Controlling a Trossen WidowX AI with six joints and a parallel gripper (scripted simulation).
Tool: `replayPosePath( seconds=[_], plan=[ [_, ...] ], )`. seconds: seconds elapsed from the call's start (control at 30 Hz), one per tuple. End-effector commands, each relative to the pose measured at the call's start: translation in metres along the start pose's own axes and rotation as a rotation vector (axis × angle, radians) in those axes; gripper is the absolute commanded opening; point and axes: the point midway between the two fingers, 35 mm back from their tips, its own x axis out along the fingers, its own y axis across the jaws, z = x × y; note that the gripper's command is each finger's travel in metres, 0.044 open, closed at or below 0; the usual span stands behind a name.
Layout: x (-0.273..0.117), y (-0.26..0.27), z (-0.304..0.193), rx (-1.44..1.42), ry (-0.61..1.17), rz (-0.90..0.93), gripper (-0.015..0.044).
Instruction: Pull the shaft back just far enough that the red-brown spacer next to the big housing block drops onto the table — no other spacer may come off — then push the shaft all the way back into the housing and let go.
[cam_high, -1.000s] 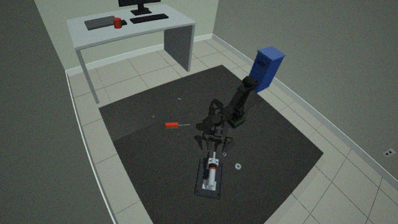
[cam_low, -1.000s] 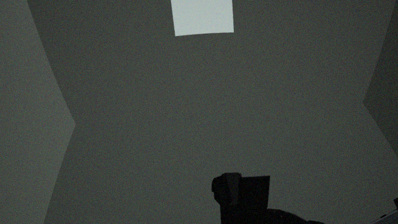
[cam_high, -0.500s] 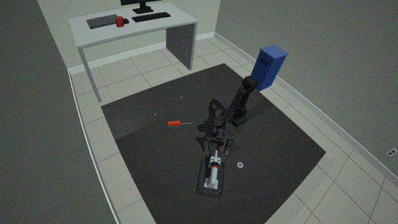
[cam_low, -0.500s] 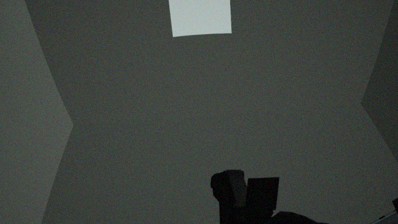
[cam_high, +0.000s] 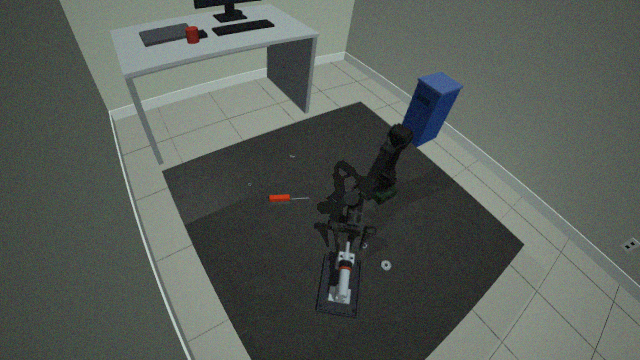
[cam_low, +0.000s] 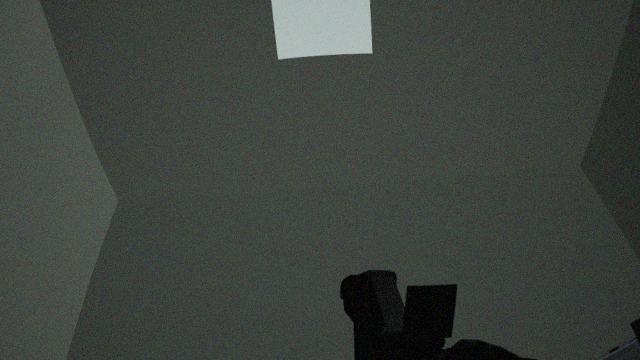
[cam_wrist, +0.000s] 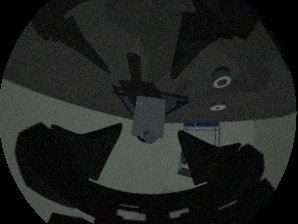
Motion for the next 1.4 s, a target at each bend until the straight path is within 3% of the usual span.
replayPosePath(
  seconds=[0.0, 1.37],
  plan=[
    [0.001, 0.002, -0.002, 0.001, 0.004, 0.006, 0.044],
    [0.019, 0.002, -0.002, 0.001, 0.005, 0.006, 0.044]
  ],
)
